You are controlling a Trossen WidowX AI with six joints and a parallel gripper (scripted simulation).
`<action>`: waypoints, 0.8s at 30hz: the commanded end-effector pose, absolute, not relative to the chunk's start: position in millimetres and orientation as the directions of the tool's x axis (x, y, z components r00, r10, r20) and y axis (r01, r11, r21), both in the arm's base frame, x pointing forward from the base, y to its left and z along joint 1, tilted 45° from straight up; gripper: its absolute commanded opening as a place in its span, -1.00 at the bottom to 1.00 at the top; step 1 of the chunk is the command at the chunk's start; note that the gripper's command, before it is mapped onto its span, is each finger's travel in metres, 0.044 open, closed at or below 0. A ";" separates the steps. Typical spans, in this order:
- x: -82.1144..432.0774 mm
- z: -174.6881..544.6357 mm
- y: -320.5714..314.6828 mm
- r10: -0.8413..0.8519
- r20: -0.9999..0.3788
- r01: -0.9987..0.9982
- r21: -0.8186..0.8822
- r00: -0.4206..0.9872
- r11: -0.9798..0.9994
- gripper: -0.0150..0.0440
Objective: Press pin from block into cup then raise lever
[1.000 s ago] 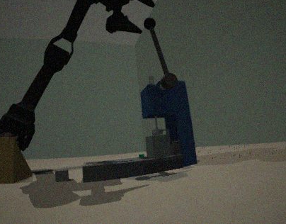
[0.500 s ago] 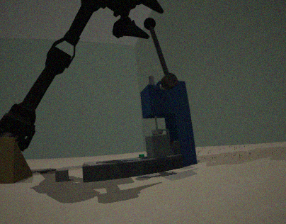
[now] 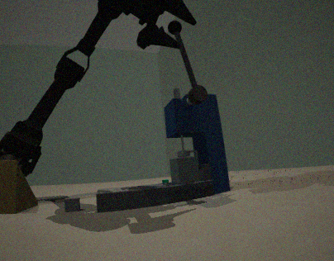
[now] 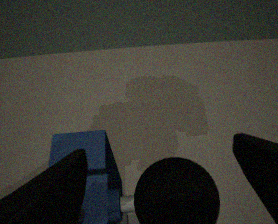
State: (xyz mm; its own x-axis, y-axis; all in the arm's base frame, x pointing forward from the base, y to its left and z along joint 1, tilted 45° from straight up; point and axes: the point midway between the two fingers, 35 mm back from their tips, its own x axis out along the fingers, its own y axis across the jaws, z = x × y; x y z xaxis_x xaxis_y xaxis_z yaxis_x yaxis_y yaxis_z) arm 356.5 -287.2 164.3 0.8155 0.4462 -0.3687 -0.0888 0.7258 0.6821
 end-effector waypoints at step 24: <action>353.5 162.1 -286.0 0.447 -0.370 -0.084 0.688 0.814 0.721 -0.49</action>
State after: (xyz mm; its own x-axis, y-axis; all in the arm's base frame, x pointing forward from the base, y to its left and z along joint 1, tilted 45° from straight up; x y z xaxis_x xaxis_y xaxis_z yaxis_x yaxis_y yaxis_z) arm 356.2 -286.3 163.3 0.8150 0.4469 -0.3689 -0.0869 0.7237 0.6847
